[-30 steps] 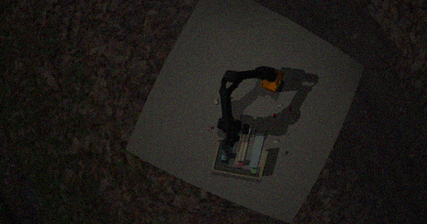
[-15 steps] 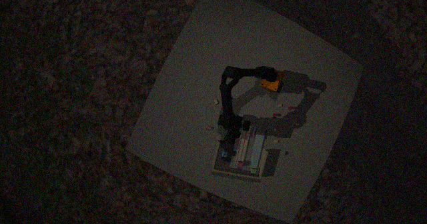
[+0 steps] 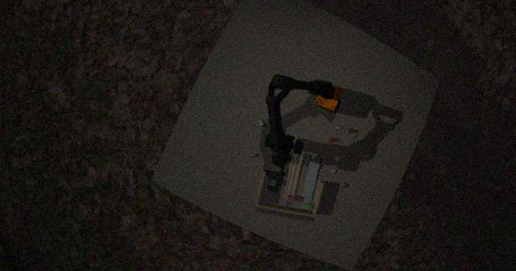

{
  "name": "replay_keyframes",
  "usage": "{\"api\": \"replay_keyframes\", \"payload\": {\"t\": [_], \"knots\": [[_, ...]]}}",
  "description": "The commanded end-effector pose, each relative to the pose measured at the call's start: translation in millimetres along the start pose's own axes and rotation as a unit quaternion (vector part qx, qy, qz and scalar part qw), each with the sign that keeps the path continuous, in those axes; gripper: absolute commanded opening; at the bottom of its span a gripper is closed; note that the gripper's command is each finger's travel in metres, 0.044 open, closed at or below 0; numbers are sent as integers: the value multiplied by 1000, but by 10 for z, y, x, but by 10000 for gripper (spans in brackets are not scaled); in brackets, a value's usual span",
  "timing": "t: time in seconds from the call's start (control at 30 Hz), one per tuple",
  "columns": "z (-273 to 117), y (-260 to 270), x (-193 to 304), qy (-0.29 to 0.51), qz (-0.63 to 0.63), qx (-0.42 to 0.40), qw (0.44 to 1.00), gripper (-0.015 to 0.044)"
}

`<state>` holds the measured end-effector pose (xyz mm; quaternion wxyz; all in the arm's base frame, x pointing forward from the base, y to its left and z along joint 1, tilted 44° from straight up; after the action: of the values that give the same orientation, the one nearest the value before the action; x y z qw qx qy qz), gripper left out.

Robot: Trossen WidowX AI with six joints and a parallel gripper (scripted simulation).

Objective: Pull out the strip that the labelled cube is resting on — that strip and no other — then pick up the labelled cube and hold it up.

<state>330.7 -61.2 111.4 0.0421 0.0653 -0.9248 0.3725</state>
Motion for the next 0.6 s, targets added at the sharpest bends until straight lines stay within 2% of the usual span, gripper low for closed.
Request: {"api": "replay_keyframes", "payload": {"t": [0.0,0.57], "knots": [[59,-12,122,13,-3,0,1000,0],[54,-13,373,13,-4,0,1000,0]]}}
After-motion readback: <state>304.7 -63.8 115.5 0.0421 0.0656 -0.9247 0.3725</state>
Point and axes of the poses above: the point midway between the two fingers, 35 mm back from their tips, its own z axis out along the fingers, its own y axis across the jaws, x = y × z, the point moved 8 cm from there along -z, back along the fingers
